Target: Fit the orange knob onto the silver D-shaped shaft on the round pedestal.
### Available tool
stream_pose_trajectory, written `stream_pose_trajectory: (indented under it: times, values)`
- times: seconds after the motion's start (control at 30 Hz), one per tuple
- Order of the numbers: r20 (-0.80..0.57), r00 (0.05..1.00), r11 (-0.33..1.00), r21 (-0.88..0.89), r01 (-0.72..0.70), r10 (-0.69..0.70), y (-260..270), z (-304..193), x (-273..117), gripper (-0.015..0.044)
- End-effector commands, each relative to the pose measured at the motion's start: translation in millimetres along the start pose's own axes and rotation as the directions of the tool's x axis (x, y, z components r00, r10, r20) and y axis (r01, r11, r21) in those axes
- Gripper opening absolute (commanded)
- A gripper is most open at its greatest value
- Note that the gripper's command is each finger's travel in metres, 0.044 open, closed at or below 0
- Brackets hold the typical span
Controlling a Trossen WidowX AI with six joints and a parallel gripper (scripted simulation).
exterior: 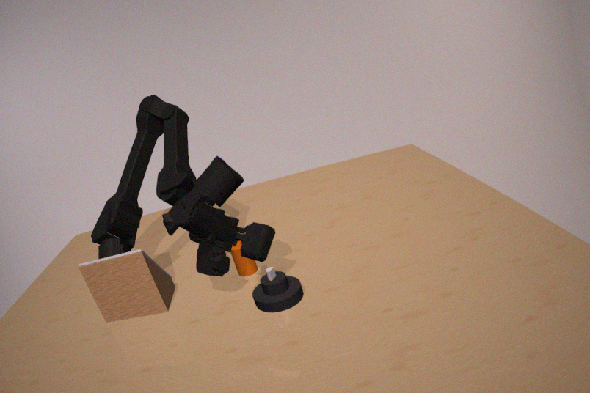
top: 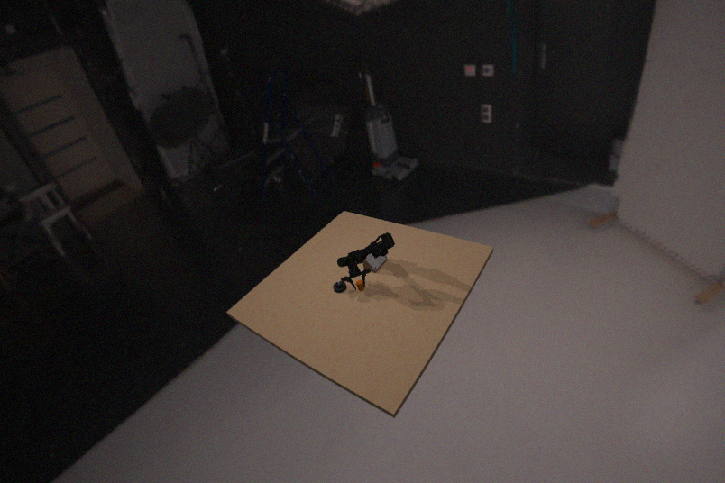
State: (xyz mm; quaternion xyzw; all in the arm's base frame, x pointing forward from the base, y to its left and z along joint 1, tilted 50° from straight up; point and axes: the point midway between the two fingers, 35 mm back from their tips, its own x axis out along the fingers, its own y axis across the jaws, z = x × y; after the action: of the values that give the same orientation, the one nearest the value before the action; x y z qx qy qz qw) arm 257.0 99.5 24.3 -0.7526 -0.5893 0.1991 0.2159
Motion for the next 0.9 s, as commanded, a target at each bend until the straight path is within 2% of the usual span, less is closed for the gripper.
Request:
stream_pose_trajectory:
  times: [0.0, 0.13, 0.37, 0.6, 0.87]
  values:
    - [0.001, 1.0, 1.0, -0.005, -0.002, 0.002, 0, 0, 0, 0.026]
    - [0.001, 1.0, 1.0, -0.005, -0.002, 0.002, 0, 0, 0, 0.026]
    - [0.001, 1.0, 1.0, -0.005, -0.002, 0.002, 0, 0, 0, 0.044]
    - [0.002, 1.0, 1.0, -0.004, -0.01, 0.01, 3, 0, -2, 0.044]
    - [0.028, 0.997, 0.997, 0.007, -0.073, 0.073, 16, 2, -22, 0.044]
